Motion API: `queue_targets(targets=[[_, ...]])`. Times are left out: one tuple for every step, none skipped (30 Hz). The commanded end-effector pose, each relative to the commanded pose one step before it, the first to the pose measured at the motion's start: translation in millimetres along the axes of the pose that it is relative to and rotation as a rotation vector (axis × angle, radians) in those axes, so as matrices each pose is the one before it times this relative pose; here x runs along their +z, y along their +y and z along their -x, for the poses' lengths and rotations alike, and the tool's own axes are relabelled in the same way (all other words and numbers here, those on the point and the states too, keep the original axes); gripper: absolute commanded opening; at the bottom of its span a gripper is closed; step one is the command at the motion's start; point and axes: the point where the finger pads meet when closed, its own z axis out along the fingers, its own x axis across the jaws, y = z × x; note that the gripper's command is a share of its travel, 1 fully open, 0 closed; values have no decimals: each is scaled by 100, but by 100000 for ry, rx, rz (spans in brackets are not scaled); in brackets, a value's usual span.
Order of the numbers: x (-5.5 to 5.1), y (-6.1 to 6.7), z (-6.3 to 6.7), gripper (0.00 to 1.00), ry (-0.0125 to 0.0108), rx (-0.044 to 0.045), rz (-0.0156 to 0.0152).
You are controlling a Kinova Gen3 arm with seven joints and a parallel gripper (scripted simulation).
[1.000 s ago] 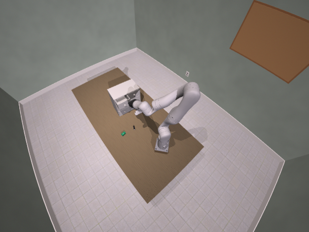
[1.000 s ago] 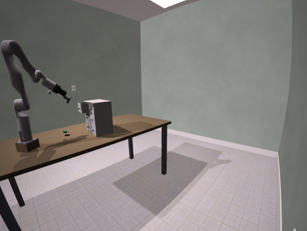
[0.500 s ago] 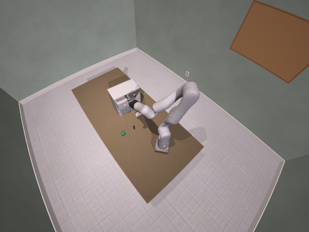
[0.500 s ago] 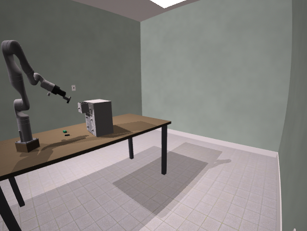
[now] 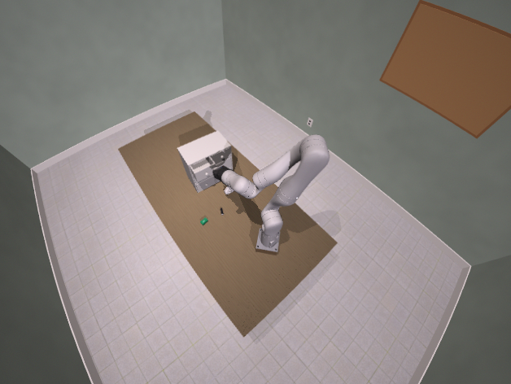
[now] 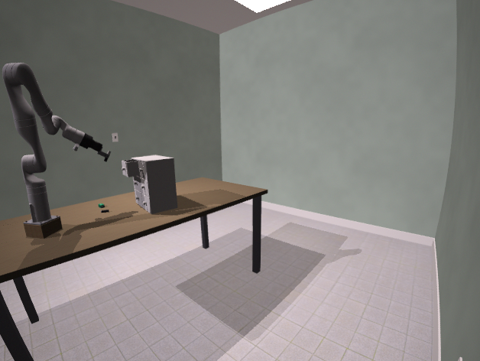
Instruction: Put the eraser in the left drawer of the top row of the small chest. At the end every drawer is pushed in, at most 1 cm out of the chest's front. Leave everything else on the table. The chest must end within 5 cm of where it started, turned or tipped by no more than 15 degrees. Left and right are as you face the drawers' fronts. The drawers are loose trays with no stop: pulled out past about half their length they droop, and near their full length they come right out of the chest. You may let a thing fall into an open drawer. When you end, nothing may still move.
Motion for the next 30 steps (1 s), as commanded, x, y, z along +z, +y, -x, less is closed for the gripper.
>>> queue_targets(targets=[[2, 9, 31, 45, -6, -26, 384], [-2, 1, -6, 45, 25, 2, 49], [-1, 1, -4, 45, 19, 1, 36], [-1, 1, -3, 45, 13, 1, 24], [-1, 0, -2, 45, 8, 0, 15], [0, 0, -1, 45, 4, 0, 8], [0, 0, 0, 45, 2, 0, 3], [0, 0, 0, 45, 0, 0, 0], [0, 0, 0, 45, 0, 0, 0], [0, 0, 0, 45, 0, 0, 0], [0, 0, 0, 45, -1, 0, 0], [3, 2, 0, 45, -7, 1, -1], [8, 4, 0, 45, -19, 2, -3], [15, 8, 0, 45, -37, 4, -5], [23, 14, 0, 45, -59, 7, -8], [34, 20, 0, 45, -86, 9, -11], [46, 27, 1, 45, -116, 13, -15], [60, 35, 1, 45, -151, 16, -19], [75, 43, 1, 45, -188, 20, -23], [91, 52, 2, 45, -228, 23, -27], [109, 63, 1, 45, -265, 20, -30], [130, 75, 0, 45, -296, 8, -32], [150, 86, 1, 45, -340, 8, -35], [172, 99, 0, 45, -377, 4, -37], [0, 0, 0, 45, 0, 0, 0], [0, 0, 0, 45, 0, 0, 0], [197, 114, -1, 45, -406, -3, -39], [220, 127, -1, 45, -397, 7, -34], [247, 143, -3, 45, -252, 51, -16], [146, 88, 1, 45, -43, 43, 90]])
